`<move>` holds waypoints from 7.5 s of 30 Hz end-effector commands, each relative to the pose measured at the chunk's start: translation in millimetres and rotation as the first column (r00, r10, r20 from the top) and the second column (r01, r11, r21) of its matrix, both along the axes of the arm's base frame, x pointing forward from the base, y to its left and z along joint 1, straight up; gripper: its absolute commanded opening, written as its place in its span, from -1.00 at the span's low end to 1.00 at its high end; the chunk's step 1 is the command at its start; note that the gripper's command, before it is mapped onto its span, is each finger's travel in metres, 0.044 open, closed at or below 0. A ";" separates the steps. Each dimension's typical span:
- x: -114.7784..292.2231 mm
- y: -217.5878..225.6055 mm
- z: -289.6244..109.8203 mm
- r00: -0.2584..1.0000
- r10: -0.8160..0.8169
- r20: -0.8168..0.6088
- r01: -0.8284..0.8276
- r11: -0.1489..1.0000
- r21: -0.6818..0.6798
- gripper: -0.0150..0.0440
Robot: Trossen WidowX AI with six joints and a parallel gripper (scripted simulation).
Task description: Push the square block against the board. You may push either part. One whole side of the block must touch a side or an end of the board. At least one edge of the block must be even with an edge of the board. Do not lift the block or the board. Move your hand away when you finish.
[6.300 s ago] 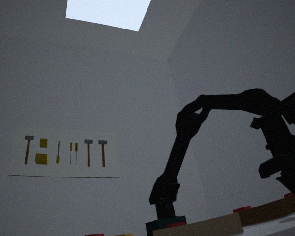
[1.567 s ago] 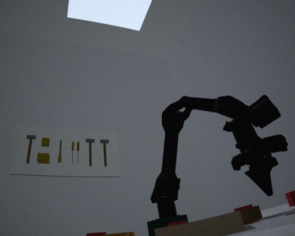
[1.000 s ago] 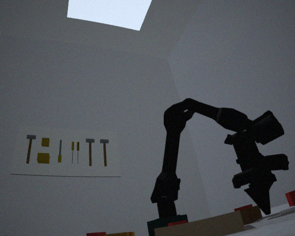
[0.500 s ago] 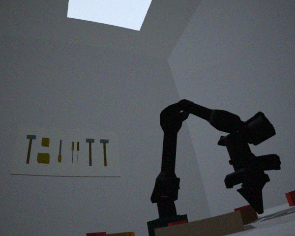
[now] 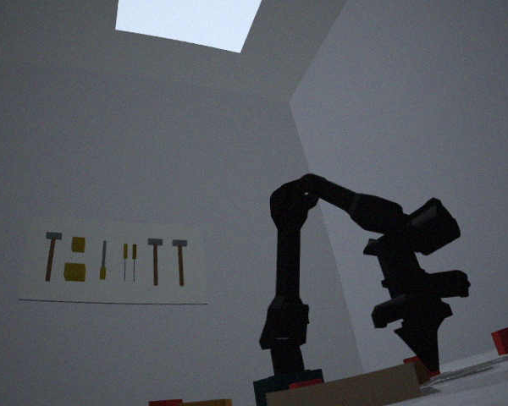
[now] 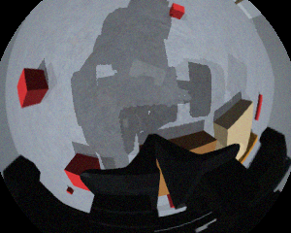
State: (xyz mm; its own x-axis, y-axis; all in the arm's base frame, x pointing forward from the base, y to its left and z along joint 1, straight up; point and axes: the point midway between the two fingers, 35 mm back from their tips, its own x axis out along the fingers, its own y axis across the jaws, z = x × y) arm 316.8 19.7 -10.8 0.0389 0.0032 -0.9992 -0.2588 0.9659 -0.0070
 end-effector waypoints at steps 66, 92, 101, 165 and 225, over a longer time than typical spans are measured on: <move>5.4 -3.2 39.2 1.000 0.002 -0.012 -0.002 1.000 -0.002 -0.49; 37.2 -133.9 56.3 0.827 -0.562 -0.011 0.562 0.827 0.004 -0.49; 31.0 -209.4 56.6 0.618 -0.786 -0.010 0.786 0.618 0.008 -0.49; -16.1 -229.4 -0.4 0.399 -0.917 -0.014 0.917 0.399 0.010 -0.49; 0.3 -241.5 -0.6 0.399 -0.917 -0.013 0.917 0.399 0.011 -0.49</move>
State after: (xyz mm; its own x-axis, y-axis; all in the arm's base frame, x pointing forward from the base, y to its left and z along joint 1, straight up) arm 314.8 -218.2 -7.8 0.0304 -0.0265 -0.9992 0.7843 0.6203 0.0074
